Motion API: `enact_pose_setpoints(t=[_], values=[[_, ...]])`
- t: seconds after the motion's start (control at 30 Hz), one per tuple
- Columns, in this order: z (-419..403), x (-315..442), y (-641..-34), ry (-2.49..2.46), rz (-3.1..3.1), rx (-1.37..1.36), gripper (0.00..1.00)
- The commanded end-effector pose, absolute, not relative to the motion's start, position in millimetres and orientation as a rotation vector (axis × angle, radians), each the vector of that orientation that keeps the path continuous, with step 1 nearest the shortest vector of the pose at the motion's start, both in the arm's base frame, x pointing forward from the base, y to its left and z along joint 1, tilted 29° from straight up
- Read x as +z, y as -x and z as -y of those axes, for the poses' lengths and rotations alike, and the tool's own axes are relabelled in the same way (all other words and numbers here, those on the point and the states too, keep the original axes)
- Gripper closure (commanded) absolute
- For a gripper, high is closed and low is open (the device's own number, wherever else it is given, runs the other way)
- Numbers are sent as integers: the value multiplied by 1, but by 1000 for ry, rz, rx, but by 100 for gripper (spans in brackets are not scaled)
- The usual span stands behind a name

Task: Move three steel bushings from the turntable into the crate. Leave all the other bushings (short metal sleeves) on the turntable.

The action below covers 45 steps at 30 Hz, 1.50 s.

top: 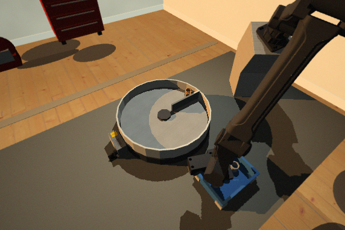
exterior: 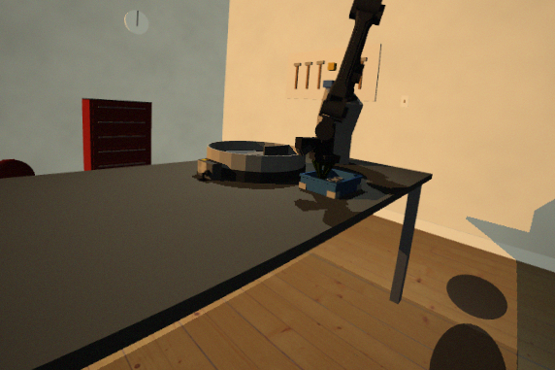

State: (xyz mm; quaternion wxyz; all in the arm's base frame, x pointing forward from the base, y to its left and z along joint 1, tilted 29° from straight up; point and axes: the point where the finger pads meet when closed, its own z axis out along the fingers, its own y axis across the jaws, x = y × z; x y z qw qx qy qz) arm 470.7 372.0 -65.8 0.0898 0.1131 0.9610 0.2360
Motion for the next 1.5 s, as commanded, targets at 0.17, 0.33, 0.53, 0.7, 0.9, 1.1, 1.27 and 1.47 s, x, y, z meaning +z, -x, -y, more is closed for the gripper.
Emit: enact_pose_setpoints(t=[0.17,0.33,0.53,0.7,0.9,1.1,1.27,1.47], values=[[-377,-65,-471,-338,-2849,709,100],[-379,-71,-471,-338,-2856,704,100],[-383,-63,-478,-334,-2835,722,100],[-383,-71,-476,-336,-2847,712,100],[-384,-66,-478,-335,-2837,719,100],[-384,-67,-478,-335,-2841,717,100],[-384,-67,-478,-335,-2841,717,100],[-384,-67,-478,-335,-2841,717,100]])
